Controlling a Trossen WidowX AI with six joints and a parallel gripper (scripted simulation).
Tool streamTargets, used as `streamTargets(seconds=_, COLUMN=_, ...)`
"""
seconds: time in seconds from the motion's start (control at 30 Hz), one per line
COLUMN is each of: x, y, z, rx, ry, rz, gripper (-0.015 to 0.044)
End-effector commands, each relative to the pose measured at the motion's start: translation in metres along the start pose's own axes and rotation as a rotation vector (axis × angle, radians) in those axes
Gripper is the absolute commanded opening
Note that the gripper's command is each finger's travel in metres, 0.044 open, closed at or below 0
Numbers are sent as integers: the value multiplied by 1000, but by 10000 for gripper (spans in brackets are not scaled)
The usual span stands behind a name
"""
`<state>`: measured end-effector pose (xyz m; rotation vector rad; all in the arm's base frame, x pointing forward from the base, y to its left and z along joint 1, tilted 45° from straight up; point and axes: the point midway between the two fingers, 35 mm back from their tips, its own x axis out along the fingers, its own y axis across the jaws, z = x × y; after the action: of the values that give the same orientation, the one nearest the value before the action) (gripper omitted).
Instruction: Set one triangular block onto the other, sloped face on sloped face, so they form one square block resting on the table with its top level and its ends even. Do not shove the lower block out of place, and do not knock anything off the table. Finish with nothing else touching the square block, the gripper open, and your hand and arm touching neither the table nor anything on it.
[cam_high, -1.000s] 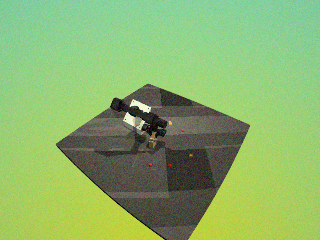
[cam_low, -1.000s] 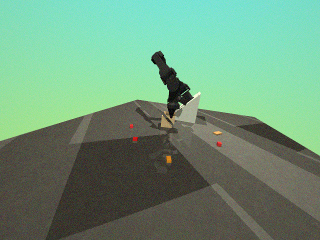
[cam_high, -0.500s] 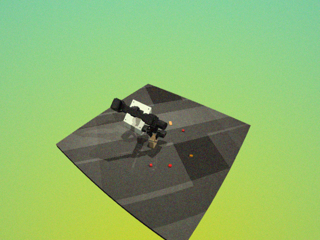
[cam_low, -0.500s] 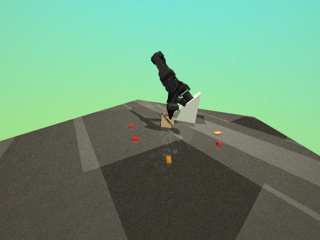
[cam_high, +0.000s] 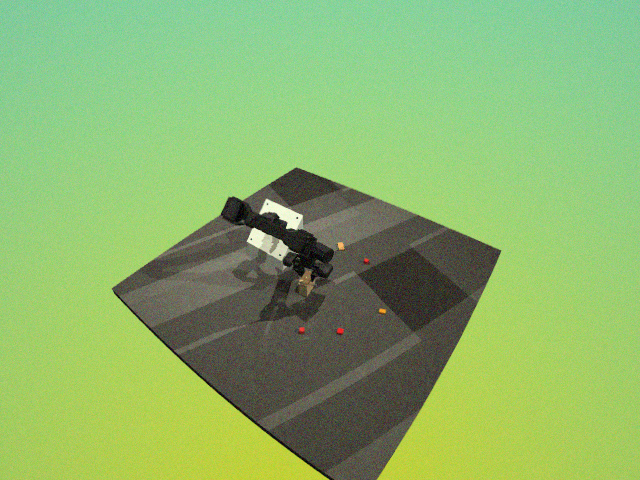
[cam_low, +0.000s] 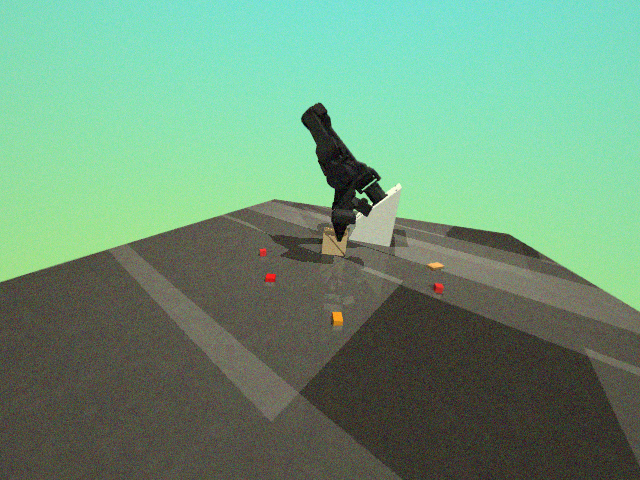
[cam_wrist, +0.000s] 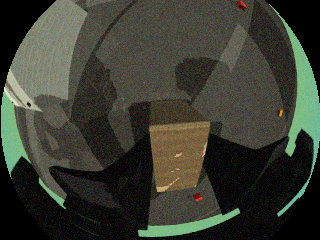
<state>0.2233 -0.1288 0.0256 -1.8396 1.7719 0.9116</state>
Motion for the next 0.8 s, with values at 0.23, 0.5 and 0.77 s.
streamTargets(seconds=0.23, x=6, y=1, z=-2, rx=-5, ry=4, rz=2, gripper=0)
streamTargets(seconds=0.5, x=6, y=1, z=-2, rx=-6, ry=4, rz=1, gripper=0)
streamTargets(seconds=0.77, x=6, y=1, z=-2, rx=-7, ry=4, rz=1, gripper=0)
